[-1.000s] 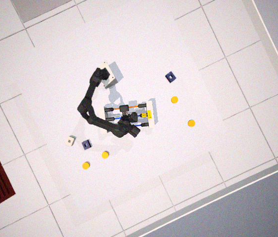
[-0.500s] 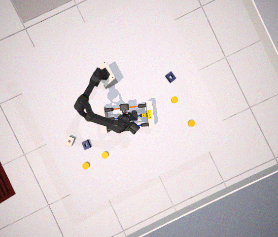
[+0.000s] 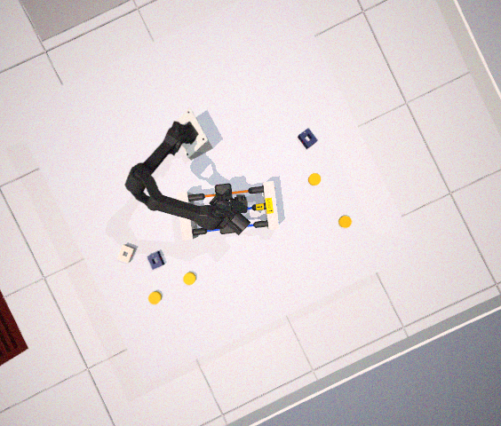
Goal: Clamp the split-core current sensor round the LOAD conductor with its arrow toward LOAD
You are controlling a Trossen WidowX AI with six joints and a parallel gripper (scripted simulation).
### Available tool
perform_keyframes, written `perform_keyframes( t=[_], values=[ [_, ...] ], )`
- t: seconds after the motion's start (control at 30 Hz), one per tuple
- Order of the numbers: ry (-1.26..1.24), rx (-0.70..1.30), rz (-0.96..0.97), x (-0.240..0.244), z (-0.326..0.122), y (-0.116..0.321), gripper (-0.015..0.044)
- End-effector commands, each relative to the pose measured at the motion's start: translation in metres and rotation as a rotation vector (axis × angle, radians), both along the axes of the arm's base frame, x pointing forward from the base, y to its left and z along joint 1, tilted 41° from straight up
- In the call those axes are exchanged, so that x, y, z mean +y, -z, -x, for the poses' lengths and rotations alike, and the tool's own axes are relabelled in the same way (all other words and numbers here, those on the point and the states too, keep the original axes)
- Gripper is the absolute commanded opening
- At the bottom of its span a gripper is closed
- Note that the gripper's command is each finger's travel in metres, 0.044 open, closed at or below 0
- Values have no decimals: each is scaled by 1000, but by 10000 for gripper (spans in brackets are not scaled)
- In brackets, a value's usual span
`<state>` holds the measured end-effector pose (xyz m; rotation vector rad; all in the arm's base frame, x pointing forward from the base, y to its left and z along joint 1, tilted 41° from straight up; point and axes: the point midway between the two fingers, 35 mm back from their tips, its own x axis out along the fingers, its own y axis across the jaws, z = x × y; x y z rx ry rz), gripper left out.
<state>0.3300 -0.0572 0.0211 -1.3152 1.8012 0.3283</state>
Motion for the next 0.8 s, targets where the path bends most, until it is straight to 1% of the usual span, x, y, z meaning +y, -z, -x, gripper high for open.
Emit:
perform_keyframes(
  t=[0.0,0.77],
  values=[
    [2,1,1,-1,0,0,0],
    [0,-3,5,-4,-6,-2,0]
  ],
)
